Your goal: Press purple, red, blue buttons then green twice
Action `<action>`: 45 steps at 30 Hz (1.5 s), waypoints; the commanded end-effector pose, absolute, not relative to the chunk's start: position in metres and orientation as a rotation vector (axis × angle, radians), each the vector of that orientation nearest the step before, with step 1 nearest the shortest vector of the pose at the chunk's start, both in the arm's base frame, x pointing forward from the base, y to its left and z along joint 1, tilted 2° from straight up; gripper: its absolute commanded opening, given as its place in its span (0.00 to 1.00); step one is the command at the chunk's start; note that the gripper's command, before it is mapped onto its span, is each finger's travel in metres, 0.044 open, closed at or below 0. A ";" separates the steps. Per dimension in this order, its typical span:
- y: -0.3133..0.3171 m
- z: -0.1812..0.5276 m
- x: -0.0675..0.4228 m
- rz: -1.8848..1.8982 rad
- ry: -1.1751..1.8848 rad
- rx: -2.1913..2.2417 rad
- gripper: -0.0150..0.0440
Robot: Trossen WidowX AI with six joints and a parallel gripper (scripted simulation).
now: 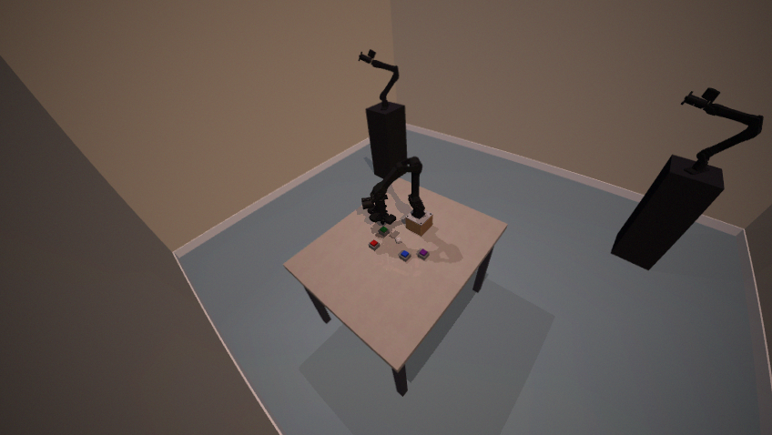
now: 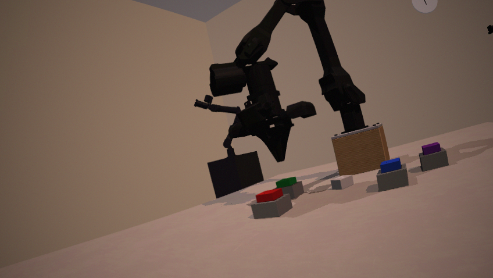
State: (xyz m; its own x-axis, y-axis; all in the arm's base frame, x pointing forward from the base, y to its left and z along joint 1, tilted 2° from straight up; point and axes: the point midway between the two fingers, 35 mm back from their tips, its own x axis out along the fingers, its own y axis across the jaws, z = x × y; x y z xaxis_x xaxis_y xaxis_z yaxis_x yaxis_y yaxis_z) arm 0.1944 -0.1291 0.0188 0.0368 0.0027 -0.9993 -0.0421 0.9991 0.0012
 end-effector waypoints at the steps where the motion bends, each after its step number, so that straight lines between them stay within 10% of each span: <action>1: -0.128 0.005 0.193 0.040 1.533 -0.032 0.29; 45: -0.127 -0.029 0.194 0.040 1.533 -0.031 0.29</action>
